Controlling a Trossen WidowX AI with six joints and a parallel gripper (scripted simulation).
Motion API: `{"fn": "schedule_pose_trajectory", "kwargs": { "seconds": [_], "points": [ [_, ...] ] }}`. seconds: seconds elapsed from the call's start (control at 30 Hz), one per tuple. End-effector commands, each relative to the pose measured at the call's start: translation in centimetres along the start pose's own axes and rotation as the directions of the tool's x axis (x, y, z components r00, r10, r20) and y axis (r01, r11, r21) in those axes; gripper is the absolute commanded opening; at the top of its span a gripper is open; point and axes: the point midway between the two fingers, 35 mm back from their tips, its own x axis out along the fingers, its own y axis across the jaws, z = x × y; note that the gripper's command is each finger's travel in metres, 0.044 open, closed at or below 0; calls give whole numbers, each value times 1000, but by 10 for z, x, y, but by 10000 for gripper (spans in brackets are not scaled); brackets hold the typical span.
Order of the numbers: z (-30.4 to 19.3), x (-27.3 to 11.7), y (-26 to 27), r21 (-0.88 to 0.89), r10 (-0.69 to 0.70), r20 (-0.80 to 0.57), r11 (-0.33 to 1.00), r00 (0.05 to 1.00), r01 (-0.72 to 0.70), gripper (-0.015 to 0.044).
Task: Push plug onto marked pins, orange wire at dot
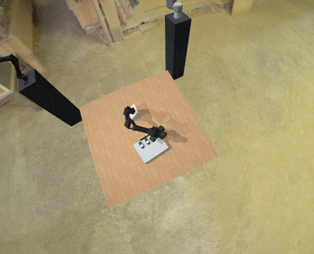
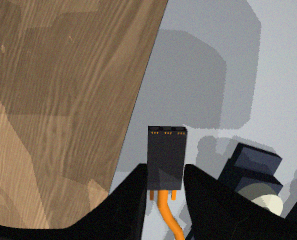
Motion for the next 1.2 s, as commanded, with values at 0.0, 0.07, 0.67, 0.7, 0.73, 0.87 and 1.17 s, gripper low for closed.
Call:
{"fn": "schedule_pose_trajectory", "kwargs": {
  "seconds": [0.0,0.07,0.67,0.7,0.73,0.87,1.17],
  "points": [
    [-2,3,1,-9,-5,-5,1000,1000,5,56],
    [-2,3,1,-9,-5,-5,1000,1000,5,43],
    [-2,-56,1,-9,-3,-5,1000,1000,3,0],
    [-3,-56,1,-7,-3,-5,1000,1000,3,0],
    [-4,-56,0,-4,-3,-5,1000,1000,3,0],
    [-14,-59,-5,16,-3,-5,1000,1000,3,0],
    [-42,-63,-17,68,-3,-7,998,1000,4,0]
  ]
}}
